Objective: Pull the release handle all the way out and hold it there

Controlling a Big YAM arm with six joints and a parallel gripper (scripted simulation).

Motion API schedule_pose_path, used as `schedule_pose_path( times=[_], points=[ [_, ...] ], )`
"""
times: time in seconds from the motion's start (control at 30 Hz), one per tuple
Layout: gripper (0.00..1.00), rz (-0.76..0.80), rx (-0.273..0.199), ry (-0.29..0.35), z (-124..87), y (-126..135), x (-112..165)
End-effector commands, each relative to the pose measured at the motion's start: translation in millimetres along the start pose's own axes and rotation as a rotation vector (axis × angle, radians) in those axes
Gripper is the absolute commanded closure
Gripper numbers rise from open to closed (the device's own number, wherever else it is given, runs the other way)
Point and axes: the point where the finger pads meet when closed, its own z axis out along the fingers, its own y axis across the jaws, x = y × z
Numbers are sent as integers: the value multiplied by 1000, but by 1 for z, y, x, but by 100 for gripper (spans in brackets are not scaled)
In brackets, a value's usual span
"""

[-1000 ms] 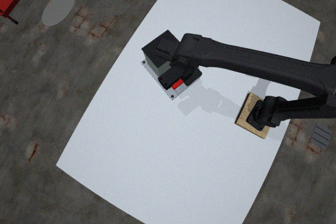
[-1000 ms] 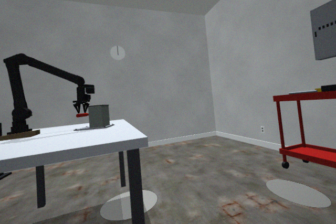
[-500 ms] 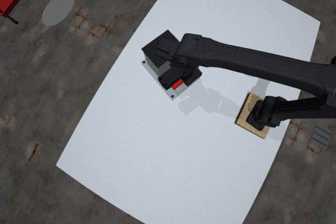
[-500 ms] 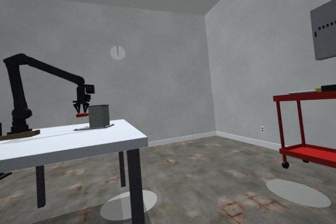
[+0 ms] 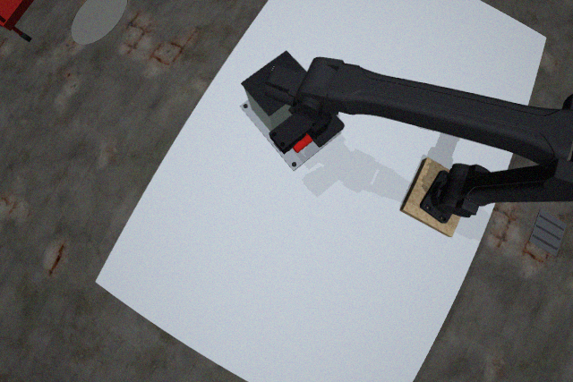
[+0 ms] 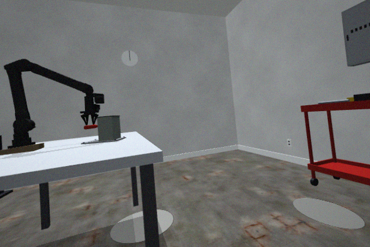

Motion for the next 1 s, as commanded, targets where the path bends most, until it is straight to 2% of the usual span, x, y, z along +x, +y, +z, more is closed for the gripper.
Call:
schedule_pose_path(
  times=[0.0,0.43,0.47,0.97],
  points=[
    [50,-9,-1,-2,4,-6,-8],
    [50,-7,15,-10,-2,-13,-11],
    [50,-9,-1,-2,4,-6,-8],
    [50,-9,-1,-2,4,-6,-8]
  ],
)
